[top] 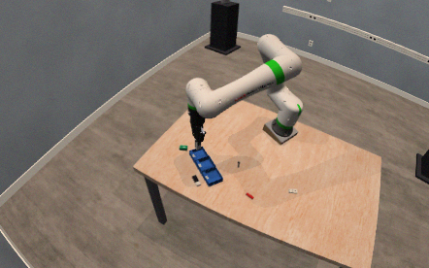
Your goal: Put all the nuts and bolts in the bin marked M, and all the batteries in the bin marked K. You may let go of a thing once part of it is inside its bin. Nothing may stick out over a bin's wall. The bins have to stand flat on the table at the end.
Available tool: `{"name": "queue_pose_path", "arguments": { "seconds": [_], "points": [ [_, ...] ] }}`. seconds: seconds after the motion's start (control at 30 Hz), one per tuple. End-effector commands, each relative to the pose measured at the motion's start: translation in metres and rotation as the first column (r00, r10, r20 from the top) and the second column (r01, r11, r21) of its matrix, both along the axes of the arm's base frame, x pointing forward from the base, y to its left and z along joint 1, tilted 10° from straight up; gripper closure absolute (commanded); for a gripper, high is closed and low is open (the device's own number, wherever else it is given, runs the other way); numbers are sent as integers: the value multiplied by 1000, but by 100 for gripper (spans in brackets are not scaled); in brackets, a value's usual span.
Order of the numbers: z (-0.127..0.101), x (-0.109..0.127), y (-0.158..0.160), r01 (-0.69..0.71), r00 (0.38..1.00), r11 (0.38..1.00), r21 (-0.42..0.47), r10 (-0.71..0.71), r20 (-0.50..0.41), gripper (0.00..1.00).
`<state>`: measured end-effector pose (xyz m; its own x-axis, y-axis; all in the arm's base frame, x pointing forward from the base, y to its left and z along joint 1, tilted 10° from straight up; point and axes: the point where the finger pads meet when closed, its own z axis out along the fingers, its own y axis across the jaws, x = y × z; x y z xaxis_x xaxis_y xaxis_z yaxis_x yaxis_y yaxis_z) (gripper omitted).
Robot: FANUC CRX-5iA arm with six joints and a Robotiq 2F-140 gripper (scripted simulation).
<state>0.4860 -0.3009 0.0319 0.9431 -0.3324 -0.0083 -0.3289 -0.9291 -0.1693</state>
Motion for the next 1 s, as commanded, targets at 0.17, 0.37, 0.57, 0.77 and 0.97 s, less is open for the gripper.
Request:
{"name": "queue_pose_path", "arguments": {
  "seconds": [0.17, 0.37, 0.57, 0.77, 0.97],
  "points": [
    [-20, 1, 3, 0, 1000, 1000, 0, 0, 0, 85],
    [-35, 2, 6, 0, 1000, 1000, 0, 0, 0, 85],
    [-46, 2, 7, 0, 1000, 1000, 0, 0, 0, 85],
    [-50, 3, 8, 0, 1000, 1000, 0, 0, 0, 85],
    [-50, 3, 8, 0, 1000, 1000, 0, 0, 0, 85]
  ]
}}
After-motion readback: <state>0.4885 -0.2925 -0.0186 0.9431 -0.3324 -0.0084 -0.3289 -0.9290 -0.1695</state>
